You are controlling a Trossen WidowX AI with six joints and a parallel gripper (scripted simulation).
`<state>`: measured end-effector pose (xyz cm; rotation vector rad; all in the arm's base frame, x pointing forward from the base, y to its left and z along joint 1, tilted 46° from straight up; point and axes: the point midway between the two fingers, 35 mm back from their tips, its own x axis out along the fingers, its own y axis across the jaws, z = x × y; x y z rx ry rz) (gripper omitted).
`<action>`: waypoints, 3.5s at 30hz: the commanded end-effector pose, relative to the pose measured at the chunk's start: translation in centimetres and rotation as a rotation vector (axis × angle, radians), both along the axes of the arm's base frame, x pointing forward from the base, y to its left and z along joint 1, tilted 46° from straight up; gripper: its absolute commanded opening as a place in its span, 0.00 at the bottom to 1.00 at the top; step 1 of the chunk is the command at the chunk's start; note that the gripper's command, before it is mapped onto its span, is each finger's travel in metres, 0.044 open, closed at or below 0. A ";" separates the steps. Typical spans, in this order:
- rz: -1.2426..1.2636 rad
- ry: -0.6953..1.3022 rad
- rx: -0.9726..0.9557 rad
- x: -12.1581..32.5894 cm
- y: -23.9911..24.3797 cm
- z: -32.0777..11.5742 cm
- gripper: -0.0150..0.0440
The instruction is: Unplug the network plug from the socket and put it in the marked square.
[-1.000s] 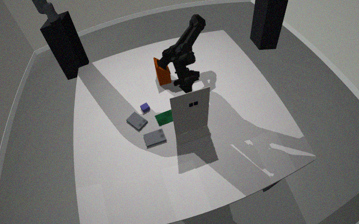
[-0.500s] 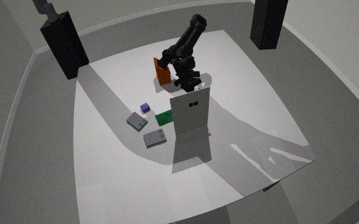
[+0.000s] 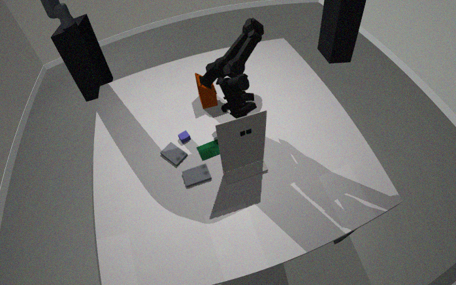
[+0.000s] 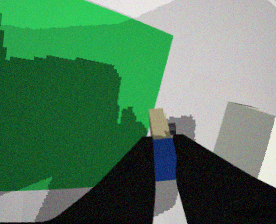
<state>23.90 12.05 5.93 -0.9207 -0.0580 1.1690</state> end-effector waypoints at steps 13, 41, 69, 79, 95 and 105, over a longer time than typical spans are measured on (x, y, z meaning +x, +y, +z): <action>-0.002 0.015 -0.002 -0.2 1.0 -1.4 0.25; -0.003 0.014 0.003 -0.7 2.7 -2.8 0.25; -0.002 0.006 0.009 -0.9 3.7 -3.3 0.25; -0.002 0.006 0.009 -0.9 3.7 -3.3 0.48; -0.002 0.008 0.007 -1.1 3.1 -3.1 0.52; -0.002 0.009 0.006 -1.3 2.6 -2.8 0.52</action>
